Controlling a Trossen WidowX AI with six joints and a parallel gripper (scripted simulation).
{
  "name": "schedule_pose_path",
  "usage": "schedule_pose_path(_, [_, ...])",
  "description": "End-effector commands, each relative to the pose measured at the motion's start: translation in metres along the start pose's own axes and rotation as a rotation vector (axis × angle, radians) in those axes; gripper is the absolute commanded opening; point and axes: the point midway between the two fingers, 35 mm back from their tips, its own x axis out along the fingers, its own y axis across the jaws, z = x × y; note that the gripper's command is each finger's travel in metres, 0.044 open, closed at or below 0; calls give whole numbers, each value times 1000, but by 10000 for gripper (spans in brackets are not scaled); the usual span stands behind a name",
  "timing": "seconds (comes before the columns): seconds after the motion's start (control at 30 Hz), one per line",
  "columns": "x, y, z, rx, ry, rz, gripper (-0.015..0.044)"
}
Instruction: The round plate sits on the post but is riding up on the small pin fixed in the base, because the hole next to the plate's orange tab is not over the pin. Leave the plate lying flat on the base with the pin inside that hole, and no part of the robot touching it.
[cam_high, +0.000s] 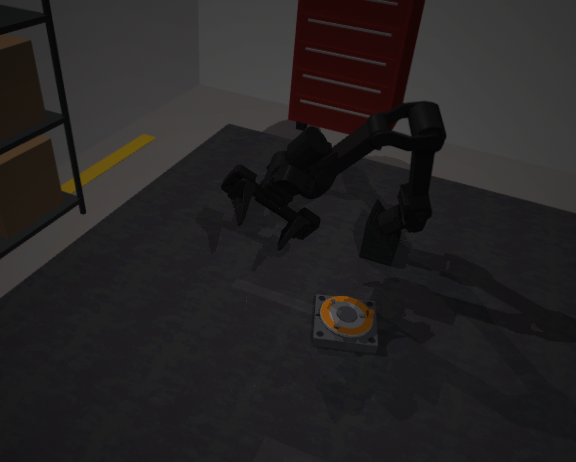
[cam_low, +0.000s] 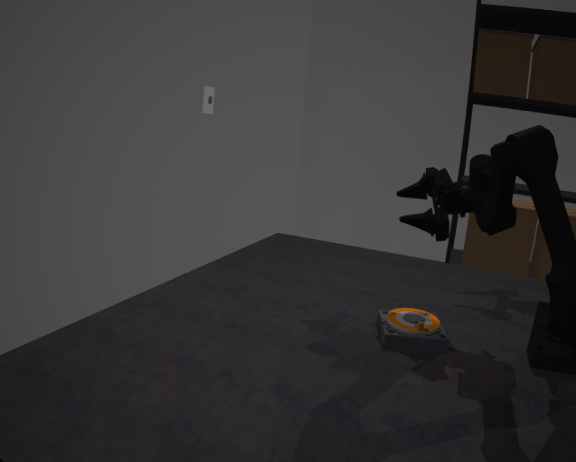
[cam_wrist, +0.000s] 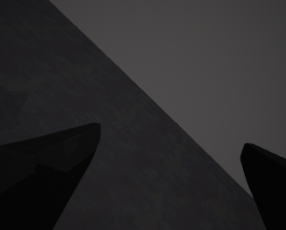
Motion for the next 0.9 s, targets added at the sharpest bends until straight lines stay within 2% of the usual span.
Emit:
schedule_pose_path(0.0, [1, 0, 0, 6, 4, 0, 374])
schedule_pose_path(0.3, [52, 14, -11, 259, 225, 17, 137])
schedule_pose_path(0.47, [73, 49, -18, 404, 439, 45, 6])
schedule_pose_path(0.87, [79, 107, -14, 490, 705, 100, 0])
